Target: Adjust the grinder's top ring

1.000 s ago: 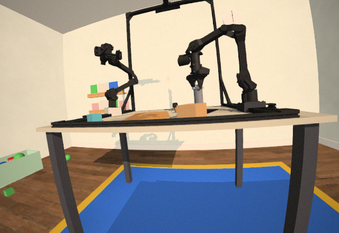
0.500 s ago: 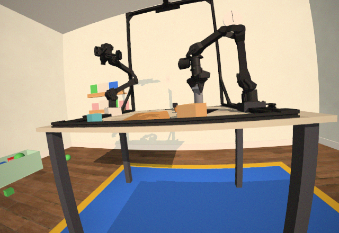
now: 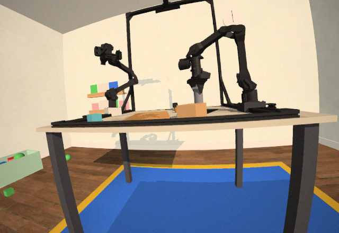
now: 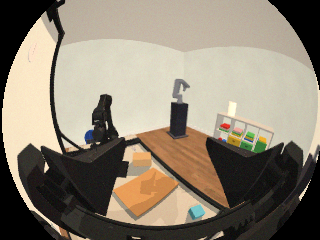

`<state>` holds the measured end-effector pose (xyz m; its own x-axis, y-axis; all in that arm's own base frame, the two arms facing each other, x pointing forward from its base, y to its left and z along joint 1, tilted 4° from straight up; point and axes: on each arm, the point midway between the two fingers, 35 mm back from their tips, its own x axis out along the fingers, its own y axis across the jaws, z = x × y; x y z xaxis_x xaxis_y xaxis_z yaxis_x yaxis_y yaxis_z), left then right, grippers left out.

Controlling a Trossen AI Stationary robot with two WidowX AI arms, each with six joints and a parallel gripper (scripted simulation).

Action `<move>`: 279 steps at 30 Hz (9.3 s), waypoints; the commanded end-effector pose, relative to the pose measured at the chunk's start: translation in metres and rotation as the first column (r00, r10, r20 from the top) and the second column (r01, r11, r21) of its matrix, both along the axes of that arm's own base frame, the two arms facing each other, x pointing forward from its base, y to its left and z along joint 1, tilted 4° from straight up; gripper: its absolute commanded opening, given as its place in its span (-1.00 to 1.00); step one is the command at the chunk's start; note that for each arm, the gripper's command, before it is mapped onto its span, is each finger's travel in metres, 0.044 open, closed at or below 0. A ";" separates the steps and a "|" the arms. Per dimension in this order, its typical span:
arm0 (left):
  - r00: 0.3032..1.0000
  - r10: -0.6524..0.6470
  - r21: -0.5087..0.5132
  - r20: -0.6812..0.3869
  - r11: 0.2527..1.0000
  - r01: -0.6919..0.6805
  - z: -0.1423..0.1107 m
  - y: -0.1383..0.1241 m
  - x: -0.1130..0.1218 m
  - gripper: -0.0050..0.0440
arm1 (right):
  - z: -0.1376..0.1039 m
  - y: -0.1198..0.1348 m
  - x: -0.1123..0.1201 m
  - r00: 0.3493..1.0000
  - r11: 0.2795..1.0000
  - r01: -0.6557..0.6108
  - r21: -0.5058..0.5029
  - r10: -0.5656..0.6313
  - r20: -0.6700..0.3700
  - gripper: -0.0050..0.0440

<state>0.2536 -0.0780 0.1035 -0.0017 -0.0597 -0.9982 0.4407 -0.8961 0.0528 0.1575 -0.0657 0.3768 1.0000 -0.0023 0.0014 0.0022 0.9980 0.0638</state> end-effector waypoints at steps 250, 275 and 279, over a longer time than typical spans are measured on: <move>0.991 0.130 -0.002 -0.006 0.991 -0.130 0.000 -0.001 0.000 0.78 | 0.000 0.000 0.000 1.000 1.000 0.001 0.000 -0.001 0.000 0.84; 0.991 0.130 -0.002 -0.006 0.991 -0.130 -0.001 0.000 0.001 0.45 | 0.000 0.000 0.000 1.000 1.000 0.001 0.000 -0.001 0.000 0.84; 0.991 0.130 -0.002 -0.006 0.991 -0.130 -0.001 0.000 0.001 0.45 | 0.000 0.000 0.000 1.000 1.000 0.001 0.000 -0.001 0.000 0.84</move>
